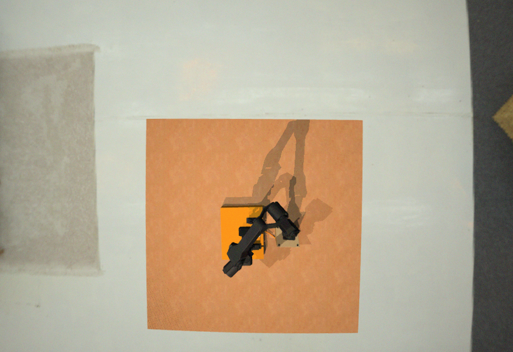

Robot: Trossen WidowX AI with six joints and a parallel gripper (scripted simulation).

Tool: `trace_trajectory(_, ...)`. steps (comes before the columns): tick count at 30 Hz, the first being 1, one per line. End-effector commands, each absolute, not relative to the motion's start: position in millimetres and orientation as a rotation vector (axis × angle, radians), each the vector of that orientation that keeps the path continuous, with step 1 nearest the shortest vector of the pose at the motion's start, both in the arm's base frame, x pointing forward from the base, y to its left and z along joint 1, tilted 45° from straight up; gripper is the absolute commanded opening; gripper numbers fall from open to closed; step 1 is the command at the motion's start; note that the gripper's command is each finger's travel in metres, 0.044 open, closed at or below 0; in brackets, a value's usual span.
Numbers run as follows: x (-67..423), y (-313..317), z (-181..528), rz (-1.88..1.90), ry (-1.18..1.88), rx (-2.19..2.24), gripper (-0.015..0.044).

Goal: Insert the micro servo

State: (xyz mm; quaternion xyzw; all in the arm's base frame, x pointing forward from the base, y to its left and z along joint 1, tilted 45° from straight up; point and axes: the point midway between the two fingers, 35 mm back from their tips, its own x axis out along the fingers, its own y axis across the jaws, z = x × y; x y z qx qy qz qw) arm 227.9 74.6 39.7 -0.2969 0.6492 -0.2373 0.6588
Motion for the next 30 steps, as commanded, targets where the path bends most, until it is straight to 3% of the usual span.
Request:
trace_trajectory(1,264.4,92.4,55.8,-0.535,1.461,-0.669,0.044)
trace_trajectory(5,284.6,100.8,64.9,-0.535,1.459,-0.668,0.044)
trace_trajectory(30,274.7,127.9,88.9,-0.487,1.498,-0.773,0.044)
